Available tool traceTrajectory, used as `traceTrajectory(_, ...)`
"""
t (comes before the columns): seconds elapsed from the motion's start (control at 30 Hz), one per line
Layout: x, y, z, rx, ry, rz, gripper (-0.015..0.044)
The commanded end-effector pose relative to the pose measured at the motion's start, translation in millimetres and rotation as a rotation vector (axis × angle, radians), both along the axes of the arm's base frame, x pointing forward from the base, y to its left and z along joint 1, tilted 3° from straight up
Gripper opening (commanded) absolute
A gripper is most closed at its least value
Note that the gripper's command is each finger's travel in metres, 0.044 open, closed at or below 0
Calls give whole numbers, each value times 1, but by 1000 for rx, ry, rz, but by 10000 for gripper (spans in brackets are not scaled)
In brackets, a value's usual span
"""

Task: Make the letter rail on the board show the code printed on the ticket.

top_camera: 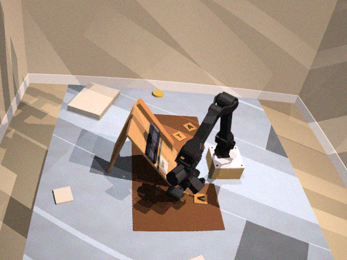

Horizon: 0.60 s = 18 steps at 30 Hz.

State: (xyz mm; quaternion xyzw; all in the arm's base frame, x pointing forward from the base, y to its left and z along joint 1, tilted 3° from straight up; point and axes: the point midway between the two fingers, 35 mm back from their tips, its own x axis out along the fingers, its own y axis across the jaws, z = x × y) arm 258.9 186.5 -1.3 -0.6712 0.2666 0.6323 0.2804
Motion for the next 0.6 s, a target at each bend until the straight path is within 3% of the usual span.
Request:
traceTrajectory(0.0, 1, 0, 0, 0, -7, -19, 0)
traceTrajectory(0.57, 32, 1, 17, 39, -194, -504, 0)
